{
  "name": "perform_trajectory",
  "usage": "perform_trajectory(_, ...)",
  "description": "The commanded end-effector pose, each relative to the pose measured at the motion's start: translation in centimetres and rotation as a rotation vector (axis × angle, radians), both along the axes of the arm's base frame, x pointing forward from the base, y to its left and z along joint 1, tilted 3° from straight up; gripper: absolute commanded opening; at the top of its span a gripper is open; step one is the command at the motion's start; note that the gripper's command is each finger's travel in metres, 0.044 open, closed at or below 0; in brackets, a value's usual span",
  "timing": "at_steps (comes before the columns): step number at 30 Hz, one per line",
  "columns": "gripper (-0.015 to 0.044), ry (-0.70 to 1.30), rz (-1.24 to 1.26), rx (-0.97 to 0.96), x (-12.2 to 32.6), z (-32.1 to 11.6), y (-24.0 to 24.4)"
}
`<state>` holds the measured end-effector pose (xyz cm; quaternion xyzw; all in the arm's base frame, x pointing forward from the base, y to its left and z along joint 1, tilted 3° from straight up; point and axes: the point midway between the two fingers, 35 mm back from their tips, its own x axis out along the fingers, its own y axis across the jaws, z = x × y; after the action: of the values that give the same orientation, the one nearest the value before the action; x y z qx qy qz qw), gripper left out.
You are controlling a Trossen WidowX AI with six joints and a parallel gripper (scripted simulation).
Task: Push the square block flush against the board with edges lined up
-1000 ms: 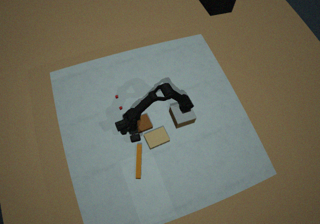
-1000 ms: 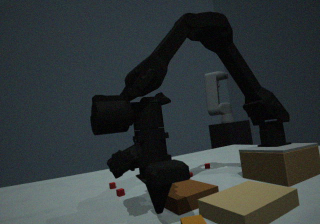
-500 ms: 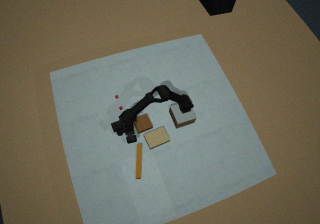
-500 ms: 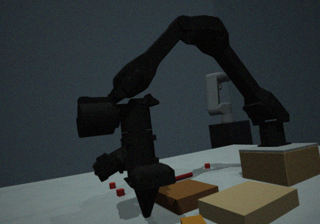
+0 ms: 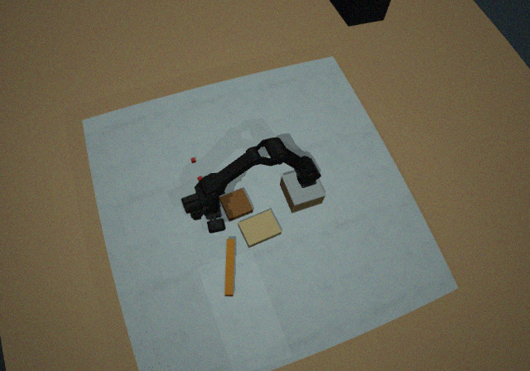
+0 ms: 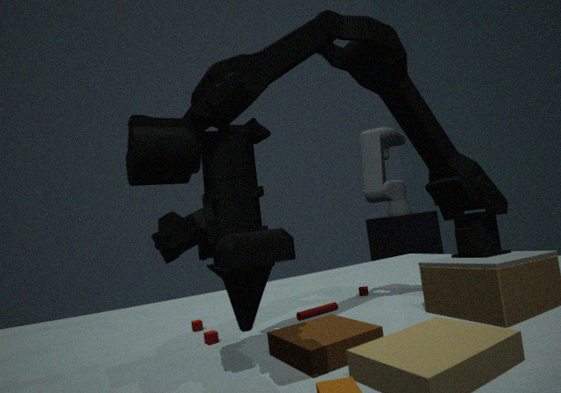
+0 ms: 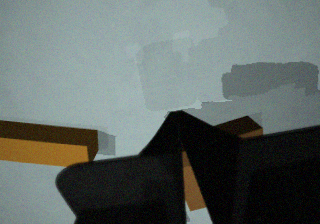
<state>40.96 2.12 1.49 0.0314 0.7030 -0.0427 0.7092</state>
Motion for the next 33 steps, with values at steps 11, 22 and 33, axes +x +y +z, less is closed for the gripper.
perform_trajectory(11,0.0000,0.013,0.167,-0.006,-2.9,0.2,-3.1)
perform_trajectory(22,0.0000,0.013,0.167,-0.006,-3.0,-5.3,-3.2)
perform_trajectory(33,0.0000,0.014,0.167,-0.006,-4.1,-5.3,-3.3)
